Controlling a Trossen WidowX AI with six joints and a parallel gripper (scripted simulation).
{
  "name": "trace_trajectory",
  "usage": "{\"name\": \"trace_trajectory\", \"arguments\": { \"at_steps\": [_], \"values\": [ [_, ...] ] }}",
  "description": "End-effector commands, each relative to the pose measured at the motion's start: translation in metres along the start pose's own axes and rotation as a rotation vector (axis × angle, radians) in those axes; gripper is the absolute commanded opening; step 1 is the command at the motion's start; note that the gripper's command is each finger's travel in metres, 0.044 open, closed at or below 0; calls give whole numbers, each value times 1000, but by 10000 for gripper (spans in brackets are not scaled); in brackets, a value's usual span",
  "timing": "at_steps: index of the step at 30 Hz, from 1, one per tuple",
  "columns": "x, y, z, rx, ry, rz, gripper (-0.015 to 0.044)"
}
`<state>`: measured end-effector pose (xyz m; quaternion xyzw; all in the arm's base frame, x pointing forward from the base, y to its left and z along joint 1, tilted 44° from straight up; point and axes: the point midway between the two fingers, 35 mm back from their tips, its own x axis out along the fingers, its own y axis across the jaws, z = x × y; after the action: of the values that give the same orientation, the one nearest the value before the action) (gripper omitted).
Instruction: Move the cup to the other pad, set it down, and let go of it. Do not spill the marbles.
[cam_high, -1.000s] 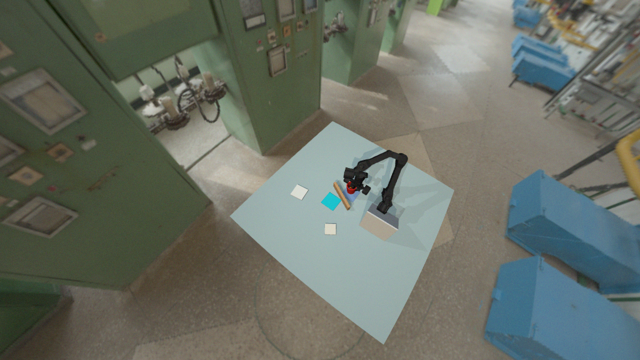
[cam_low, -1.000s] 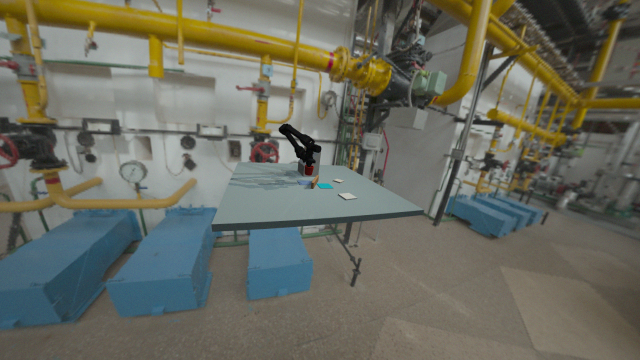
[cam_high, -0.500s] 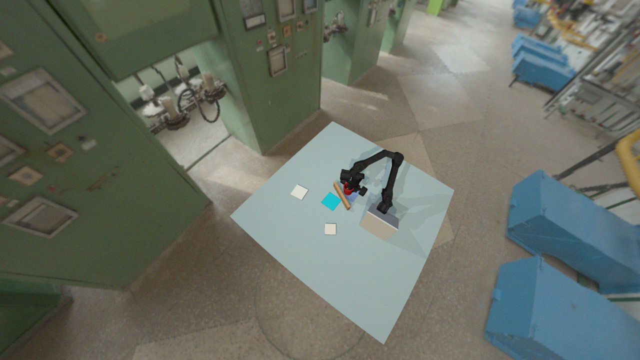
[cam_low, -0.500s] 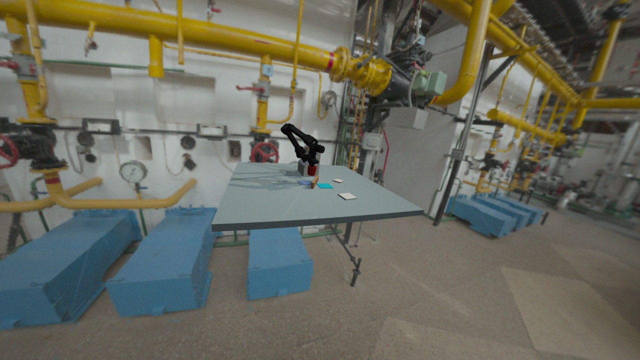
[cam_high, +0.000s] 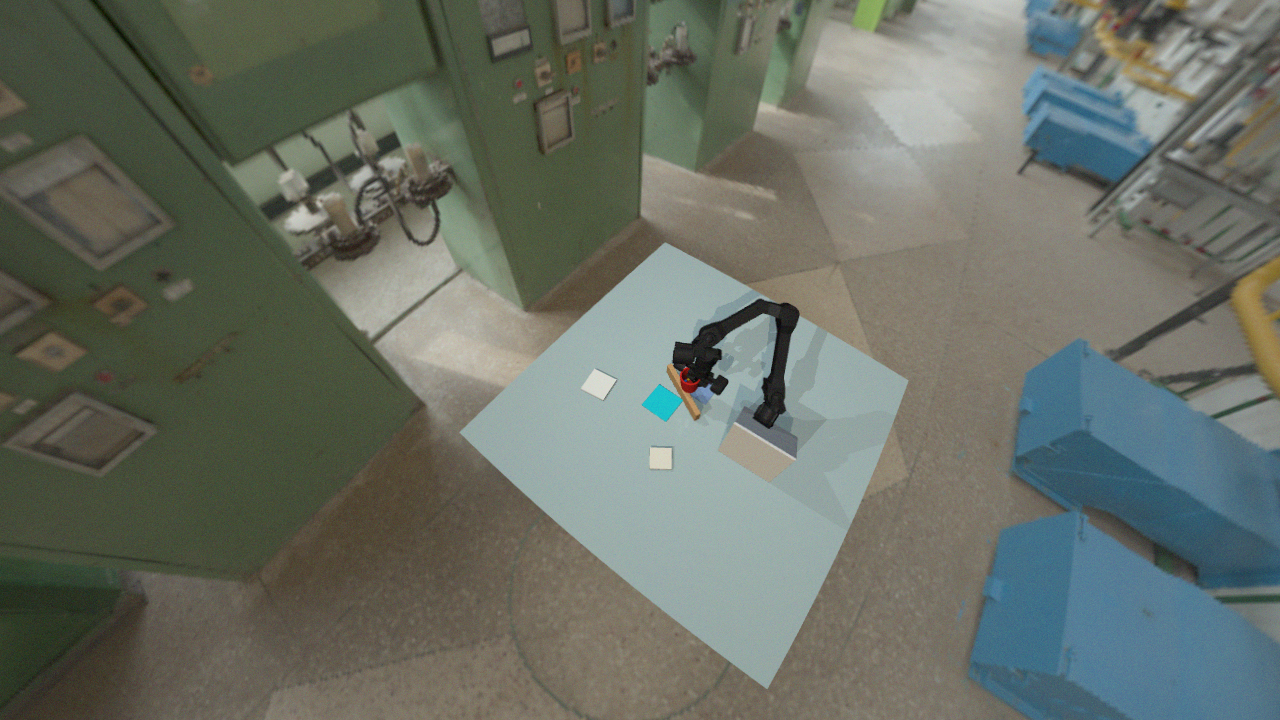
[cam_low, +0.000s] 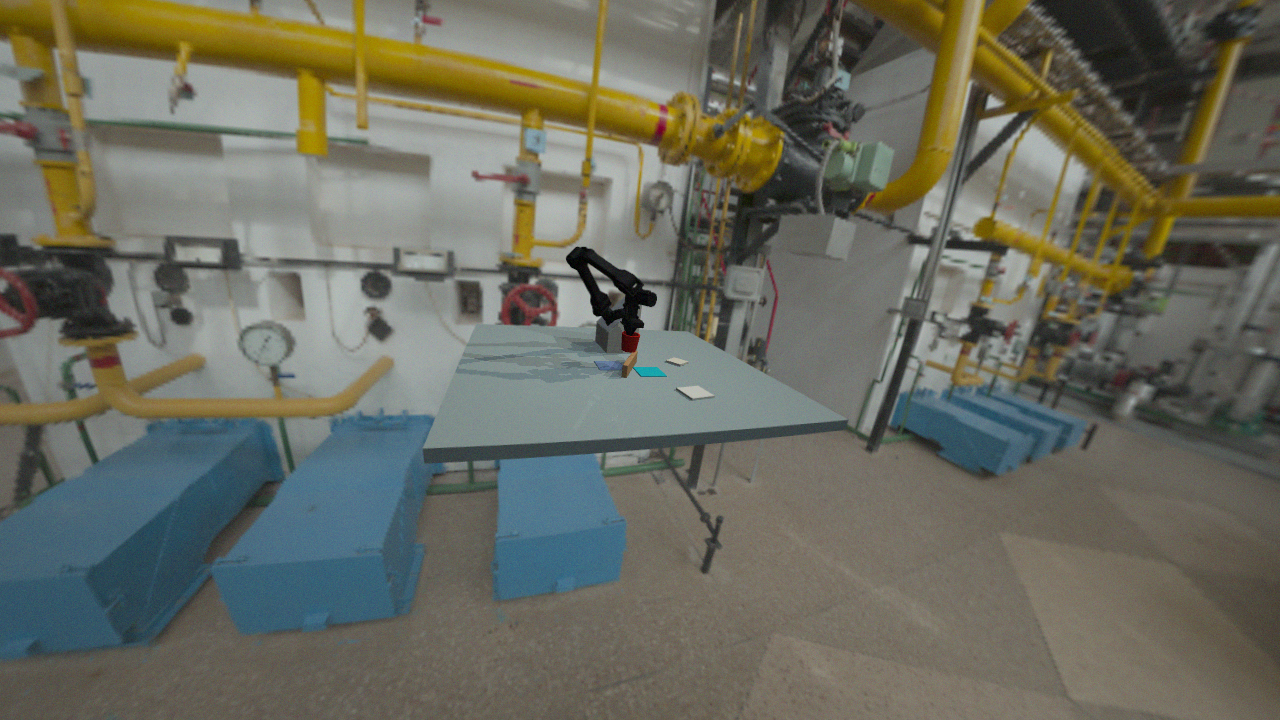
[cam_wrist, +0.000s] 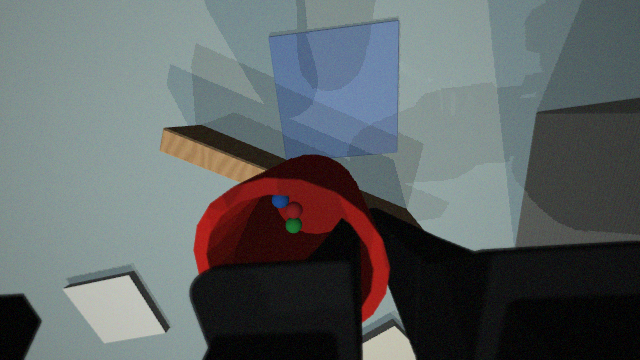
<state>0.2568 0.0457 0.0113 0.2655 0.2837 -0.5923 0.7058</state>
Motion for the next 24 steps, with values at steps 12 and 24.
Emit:
{"name": "trace_trajectory", "arguments": {
  "at_steps": [12, 24],
  "values": [
    [-3, 16, -24, 10, 9, 5, 0],
    [-4, 28, -43, 11, 10, 5, 0]
  ]
}}
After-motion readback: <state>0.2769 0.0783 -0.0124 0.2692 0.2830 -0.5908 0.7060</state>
